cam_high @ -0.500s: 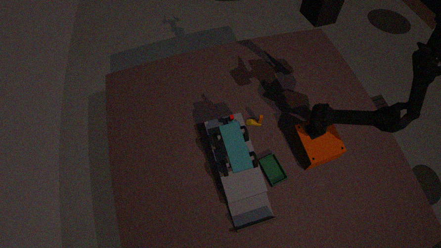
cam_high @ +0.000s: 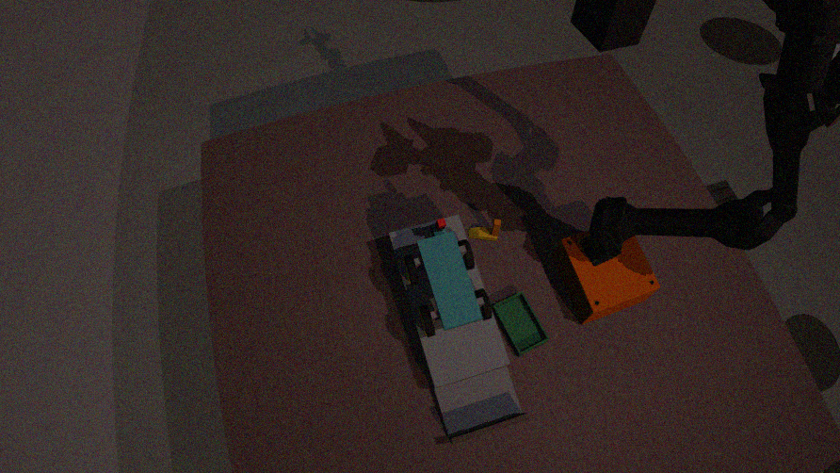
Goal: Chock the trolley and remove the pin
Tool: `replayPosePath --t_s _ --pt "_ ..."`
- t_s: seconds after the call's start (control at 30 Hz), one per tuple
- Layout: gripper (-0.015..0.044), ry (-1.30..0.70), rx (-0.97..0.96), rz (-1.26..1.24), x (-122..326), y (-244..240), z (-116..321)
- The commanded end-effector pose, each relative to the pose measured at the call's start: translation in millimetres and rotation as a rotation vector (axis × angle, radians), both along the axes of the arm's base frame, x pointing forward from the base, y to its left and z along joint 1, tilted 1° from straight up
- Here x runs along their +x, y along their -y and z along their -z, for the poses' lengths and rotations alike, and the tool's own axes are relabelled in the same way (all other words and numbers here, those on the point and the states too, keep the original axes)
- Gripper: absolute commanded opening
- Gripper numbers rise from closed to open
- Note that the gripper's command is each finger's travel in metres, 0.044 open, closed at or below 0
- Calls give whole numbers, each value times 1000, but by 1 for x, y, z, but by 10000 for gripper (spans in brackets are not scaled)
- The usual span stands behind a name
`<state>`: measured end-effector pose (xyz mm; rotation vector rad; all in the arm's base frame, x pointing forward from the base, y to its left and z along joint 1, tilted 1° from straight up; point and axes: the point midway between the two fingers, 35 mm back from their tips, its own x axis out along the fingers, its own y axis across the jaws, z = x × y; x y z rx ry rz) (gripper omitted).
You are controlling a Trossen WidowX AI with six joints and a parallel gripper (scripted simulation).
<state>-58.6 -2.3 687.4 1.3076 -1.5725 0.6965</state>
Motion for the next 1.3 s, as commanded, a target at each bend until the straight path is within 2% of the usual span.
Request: replayPosePath --t_s 0.0,0.33,0.67,0.97,1.27 --pt "190 -175 63 122 38 32 8" --pt "190 -724 163 497 126 111 54" --pt "190 -1324 99 786 200 174 127" --pt "190 -1865 -132 943 252 213 212" --pt "190 -2340 -558 978 284 233 305"
